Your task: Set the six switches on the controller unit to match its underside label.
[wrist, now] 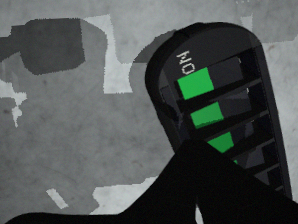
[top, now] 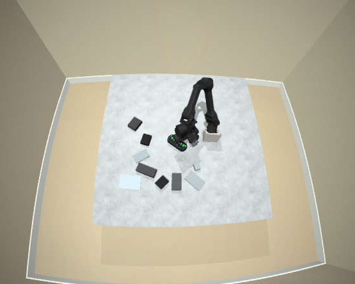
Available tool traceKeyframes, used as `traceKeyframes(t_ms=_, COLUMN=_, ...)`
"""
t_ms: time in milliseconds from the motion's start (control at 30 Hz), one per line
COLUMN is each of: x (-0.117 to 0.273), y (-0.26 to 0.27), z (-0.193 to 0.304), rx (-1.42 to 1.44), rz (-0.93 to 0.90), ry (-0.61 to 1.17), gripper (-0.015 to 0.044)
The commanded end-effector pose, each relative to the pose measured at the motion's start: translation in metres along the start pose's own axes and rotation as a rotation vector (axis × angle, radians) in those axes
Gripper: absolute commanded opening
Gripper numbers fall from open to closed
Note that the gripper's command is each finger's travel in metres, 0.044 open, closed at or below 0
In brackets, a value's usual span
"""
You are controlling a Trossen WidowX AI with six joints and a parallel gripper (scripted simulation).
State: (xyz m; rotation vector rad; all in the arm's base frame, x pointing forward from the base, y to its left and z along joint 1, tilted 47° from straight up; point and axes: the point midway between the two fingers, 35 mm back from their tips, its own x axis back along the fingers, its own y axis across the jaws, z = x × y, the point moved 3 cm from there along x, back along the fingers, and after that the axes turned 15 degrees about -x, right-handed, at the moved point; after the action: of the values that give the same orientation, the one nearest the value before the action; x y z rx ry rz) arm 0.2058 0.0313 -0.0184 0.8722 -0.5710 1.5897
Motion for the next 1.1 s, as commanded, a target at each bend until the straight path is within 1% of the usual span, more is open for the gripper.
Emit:
traceKeyframes(t_ms=0, x=-0.006, y=0.034, z=0.004, rx=0.371, rz=0.067, ry=-0.045, gripper=0.0)
traceKeyframes(t_ms=333, x=-0.007, y=0.034, z=0.004, rx=0.371, rz=0.067, ry=-0.045, gripper=0.0)
traceKeyframes(t_ms=1067, x=-0.042, y=0.039, z=0.008, rx=0.372, rz=0.067, ry=-0.045, gripper=0.0)
